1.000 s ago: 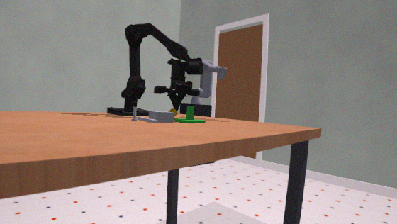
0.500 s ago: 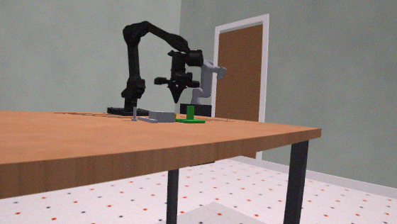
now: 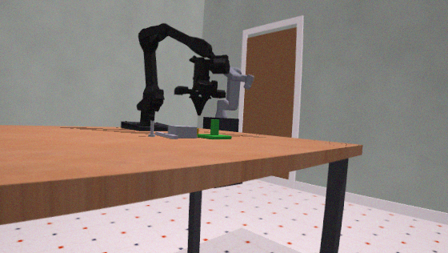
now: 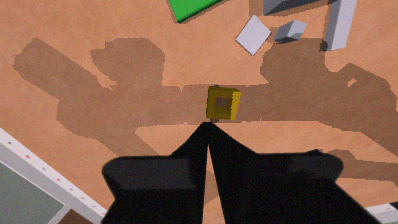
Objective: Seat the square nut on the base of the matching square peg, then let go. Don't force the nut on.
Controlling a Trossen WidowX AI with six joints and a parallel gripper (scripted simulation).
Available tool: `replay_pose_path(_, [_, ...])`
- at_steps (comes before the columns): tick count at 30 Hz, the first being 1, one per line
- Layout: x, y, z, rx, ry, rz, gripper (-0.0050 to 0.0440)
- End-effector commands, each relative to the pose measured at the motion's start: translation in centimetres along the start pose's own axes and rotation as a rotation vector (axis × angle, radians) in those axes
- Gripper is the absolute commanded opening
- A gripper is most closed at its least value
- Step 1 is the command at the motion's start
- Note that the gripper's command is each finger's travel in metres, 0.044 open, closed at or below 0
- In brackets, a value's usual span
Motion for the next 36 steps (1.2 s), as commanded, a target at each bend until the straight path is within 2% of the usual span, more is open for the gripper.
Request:
replay_pose_path(1, [0.5, 0.2, 0.1, -0.005, 0.010, -0.019, -0.0050])
replay_pose_path(19, [0.5, 0.2, 0.1, -0.005, 0.010, -0.019, -0.0050])
replay_pose_path(20, [0.4, 0.2, 0.0, -0.009, 0.010, -0.018, 0.0024])
replay_pose_path(25, [-1.1, -0.1, -2.2, -0.108, 0.009, -0.018, 0.0144])
replay_pose_path(29, [-1.2, -0.1, -2.3, -0.112, 0.009, -0.018, 0.0240])
replay_pose_path(31, [-1.2, -0.1, -2.3, -0.112, 0.009, -0.018, 0.0240])
replay_pose_path(34, [-1.6, -0.1, -2.3, -0.112, 0.009, -0.018, 0.0312])
replay_pose_path(36, [-2.8, 0.0, -2.3, -0.112, 0.009, -0.018, 0.0320])
Point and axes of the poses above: the point midway between the two fingers, 35 mm back from their tips, its own x axis back along the fingers, its own z axis across the jaws, y = z × x, the point moved 5 cm from there along x, back along the fingers, and after that the axes turned 14 degrees about x, right-handed, at the moved point
